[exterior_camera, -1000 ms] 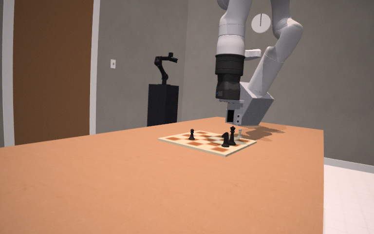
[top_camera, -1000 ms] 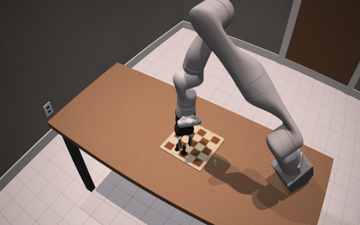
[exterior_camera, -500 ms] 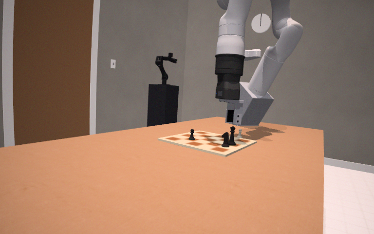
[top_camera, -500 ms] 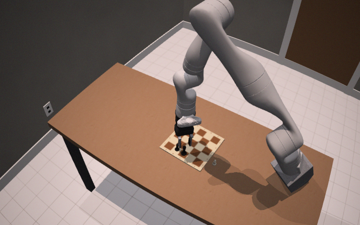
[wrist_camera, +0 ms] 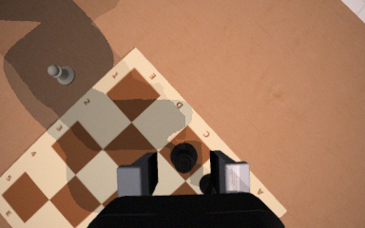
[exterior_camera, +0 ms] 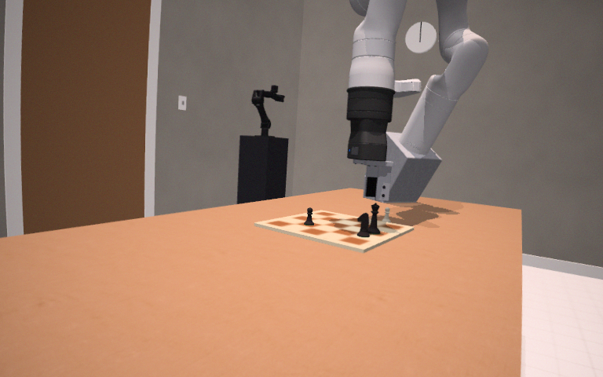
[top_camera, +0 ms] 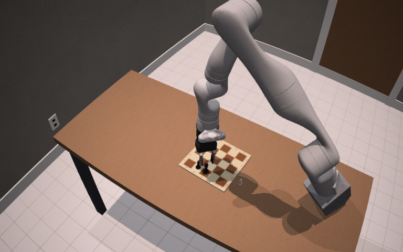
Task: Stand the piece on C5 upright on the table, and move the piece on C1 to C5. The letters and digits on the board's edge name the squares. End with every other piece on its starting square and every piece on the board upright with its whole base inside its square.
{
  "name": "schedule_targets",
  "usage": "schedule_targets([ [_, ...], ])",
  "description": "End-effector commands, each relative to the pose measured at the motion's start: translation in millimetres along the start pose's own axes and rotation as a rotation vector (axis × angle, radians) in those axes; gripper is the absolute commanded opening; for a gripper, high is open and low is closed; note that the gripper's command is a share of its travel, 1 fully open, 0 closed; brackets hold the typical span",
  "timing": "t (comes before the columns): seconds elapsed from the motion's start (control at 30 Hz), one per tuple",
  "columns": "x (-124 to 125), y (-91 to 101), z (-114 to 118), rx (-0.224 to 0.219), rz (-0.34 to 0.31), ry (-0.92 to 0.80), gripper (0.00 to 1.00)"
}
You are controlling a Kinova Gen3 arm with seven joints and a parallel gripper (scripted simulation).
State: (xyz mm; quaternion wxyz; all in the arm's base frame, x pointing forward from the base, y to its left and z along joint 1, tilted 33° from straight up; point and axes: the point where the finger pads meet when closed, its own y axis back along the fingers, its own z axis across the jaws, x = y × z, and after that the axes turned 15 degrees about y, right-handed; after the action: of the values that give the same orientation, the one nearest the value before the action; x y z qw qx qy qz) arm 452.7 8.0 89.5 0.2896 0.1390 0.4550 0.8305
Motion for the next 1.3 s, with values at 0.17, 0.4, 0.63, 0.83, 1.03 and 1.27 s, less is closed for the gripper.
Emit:
schedule_targets([
  [0.17,-1,0.5,0,0.0,-0.001,0.0,0.79],
  [0.4,-1,0.5,0,0.0,-0.001,0.0,0.79],
  [0.63,-1,0.5,0,0.0,-0.001,0.0,0.79],
  [0.83,-1,-1.7,0,0.0,-0.001,0.0,0.79],
  [1.03,-1,-7.5,0,0.0,-0.001,0.0,0.79],
  [1.27,-1,-23.6,0,0.0,-0.001,0.0,0.79],
])
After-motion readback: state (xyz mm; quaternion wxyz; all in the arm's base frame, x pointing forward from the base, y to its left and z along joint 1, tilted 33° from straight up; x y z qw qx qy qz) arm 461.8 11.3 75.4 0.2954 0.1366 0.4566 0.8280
